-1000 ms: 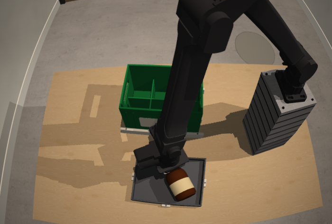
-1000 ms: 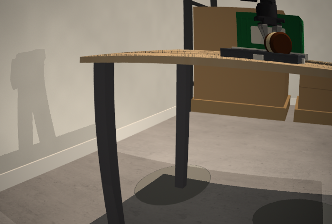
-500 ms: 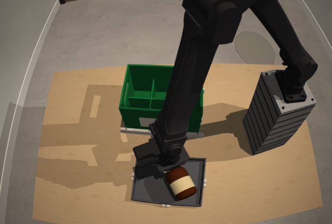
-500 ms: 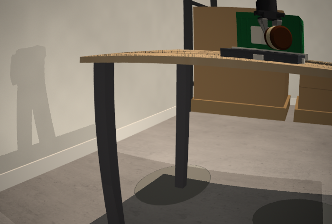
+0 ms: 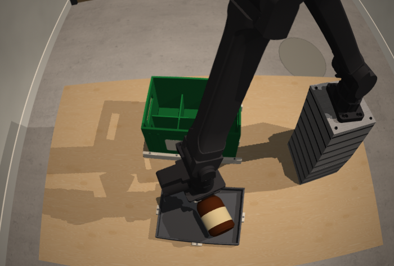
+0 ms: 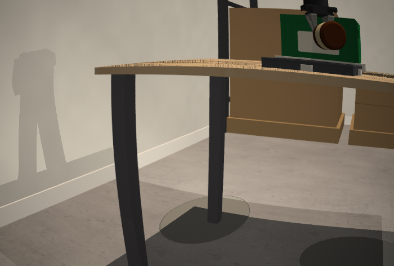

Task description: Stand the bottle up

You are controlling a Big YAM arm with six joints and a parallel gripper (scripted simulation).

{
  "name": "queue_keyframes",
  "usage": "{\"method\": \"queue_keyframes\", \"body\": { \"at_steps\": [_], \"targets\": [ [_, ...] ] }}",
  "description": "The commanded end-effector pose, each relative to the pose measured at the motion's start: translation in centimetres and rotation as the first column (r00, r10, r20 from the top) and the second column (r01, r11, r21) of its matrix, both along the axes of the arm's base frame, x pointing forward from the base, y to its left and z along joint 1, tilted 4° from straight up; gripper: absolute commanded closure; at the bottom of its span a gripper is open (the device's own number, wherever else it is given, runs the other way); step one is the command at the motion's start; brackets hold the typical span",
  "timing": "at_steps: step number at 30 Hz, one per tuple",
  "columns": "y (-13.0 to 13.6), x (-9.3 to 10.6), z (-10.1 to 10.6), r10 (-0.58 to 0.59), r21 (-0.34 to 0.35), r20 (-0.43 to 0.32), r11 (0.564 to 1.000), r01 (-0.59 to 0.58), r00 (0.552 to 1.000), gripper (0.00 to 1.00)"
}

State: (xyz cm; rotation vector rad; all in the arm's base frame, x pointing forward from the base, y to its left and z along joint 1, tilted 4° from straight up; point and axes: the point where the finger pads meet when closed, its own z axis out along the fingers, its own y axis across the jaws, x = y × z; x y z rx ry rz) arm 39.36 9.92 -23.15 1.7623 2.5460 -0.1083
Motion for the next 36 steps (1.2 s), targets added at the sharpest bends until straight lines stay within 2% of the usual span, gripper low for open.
{"method": "queue_keyframes", "body": {
  "at_steps": [1, 2, 6, 18, 19, 23, 26, 30, 36],
  "targets": [
    [0.8, 0.9, 1.8, -0.003, 0.010, 0.025, 1.000, 0.002, 1.000, 1.00],
    [1.1, 2.0, 2.2, -0.004, 0.016, 0.043, 1.000, 0.003, 0.999, 1.00],
    [0.9, 0.8, 2.7, -0.003, 0.010, 0.025, 1.000, 0.003, 1.000, 1.00],
    [1.1, 1.0, 4.6, -0.003, 0.012, 0.030, 1.000, 0.003, 1.000, 1.00],
    [1.2, 1.7, 5.0, -0.005, 0.015, 0.041, 1.000, 0.004, 0.999, 1.00],
    [1.1, 0.7, 5.4, -0.002, 0.010, 0.025, 1.000, 0.002, 1.000, 1.00],
    [1.3, 1.3, 6.1, -0.004, 0.013, 0.035, 1.000, 0.003, 0.999, 1.00],
    [1.1, 0.8, 6.6, -0.004, 0.011, 0.026, 1.000, 0.004, 1.000, 1.00],
    [1.2, 1.3, 7.4, -0.007, 0.014, 0.036, 1.000, 0.007, 0.999, 1.00]
  ]
}}
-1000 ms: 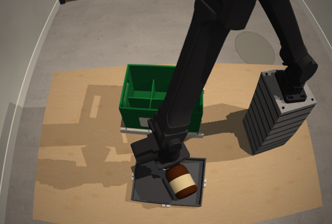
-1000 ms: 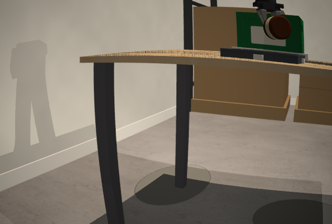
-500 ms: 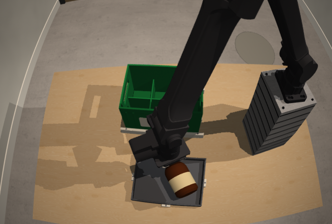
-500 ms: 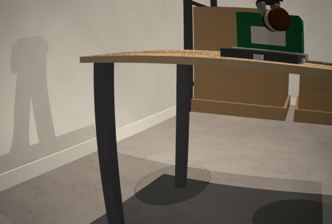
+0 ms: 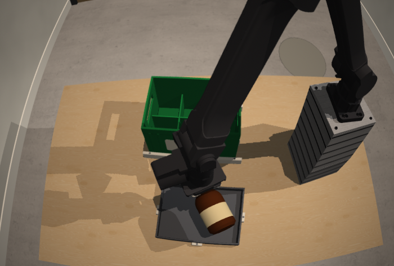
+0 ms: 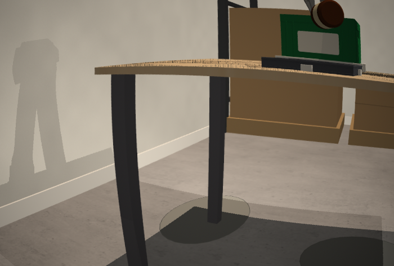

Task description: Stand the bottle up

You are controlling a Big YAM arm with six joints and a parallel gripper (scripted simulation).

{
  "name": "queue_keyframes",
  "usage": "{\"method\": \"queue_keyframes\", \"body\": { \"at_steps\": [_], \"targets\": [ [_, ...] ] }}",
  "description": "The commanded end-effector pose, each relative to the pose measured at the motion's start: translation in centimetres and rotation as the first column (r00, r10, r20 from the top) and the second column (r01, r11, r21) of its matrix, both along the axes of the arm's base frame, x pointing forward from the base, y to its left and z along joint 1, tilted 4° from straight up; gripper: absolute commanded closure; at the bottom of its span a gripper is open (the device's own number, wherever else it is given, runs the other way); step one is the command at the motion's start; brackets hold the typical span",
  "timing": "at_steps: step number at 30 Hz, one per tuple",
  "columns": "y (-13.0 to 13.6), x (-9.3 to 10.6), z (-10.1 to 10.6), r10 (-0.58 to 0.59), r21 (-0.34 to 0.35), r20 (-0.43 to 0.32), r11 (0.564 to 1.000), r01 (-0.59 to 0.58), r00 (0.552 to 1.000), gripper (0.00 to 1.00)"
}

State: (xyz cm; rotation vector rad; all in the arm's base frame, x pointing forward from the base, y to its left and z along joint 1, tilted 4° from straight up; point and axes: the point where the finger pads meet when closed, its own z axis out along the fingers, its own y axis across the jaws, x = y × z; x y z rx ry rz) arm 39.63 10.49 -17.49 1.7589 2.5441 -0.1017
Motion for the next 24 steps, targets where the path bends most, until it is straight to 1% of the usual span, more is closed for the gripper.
{"method": "queue_keyframes", "body": {
  "at_steps": [1, 4, 7, 12, 16, 17, 24],
  "targets": [
    [0.6, 0.9, 1.9, -0.009, 0.012, 0.027, 1.000, 0.008, 1.000, 1.00],
    [0.6, 0.6, 2.2, -0.006, 0.010, 0.022, 1.000, 0.006, 1.000, 1.00],
    [1.0, 1.1, 2.8, -0.004, 0.013, 0.031, 1.000, 0.003, 1.000, 1.00],
    [0.7, 0.6, 3.3, -0.007, 0.010, 0.023, 1.000, 0.007, 1.000, 1.00],
    [0.8, 0.8, 3.6, -0.006, 0.011, 0.026, 1.000, 0.006, 1.000, 1.00],
    [1.0, 1.1, 3.8, -0.005, 0.013, 0.033, 1.000, 0.005, 0.999, 1.00],
    [0.8, 0.7, 4.4, -0.007, 0.011, 0.026, 1.000, 0.006, 1.000, 1.00]
  ]
}}
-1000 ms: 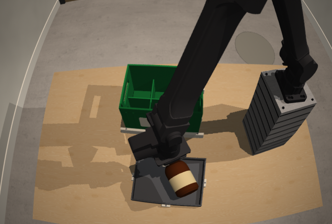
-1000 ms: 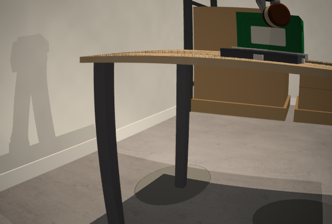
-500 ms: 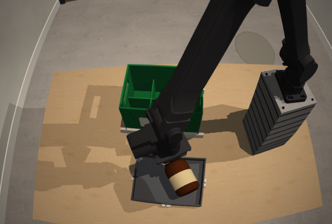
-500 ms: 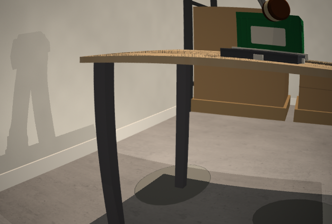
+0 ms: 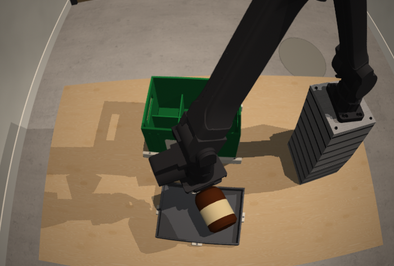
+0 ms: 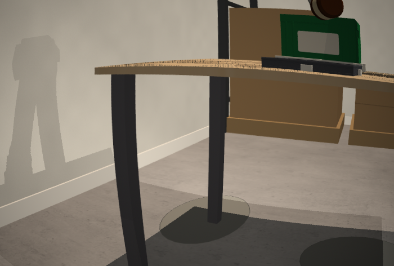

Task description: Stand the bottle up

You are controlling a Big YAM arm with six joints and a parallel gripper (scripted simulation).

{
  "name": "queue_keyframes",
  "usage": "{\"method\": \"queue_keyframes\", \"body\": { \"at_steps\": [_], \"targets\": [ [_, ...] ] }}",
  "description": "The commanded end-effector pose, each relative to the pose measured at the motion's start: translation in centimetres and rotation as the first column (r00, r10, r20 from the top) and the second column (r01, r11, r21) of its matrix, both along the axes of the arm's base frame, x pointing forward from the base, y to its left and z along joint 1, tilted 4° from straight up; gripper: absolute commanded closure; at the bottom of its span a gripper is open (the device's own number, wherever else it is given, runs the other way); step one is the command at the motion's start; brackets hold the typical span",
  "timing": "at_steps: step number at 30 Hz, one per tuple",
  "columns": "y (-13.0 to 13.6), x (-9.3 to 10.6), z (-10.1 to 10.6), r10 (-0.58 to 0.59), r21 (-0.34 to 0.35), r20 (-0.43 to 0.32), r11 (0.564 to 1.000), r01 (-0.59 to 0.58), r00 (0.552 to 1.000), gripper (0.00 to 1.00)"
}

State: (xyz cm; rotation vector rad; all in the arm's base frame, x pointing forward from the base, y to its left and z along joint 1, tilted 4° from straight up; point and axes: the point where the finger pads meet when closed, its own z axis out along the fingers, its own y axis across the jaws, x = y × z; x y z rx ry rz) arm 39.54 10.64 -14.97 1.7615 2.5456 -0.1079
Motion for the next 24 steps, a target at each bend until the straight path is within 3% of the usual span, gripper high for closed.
{"method": "queue_keyframes", "body": {
  "at_steps": [1, 24],
  "targets": [
    [0.69, 0.76, 1.94, -0.006, 0.013, 0.030, 1.000, 0.005, 1.000, 1.00],
    [0.83, 0.84, 2.90, -0.005, 0.013, 0.032, 1.000, 0.004, 0.999, 1.00]
  ]
}}
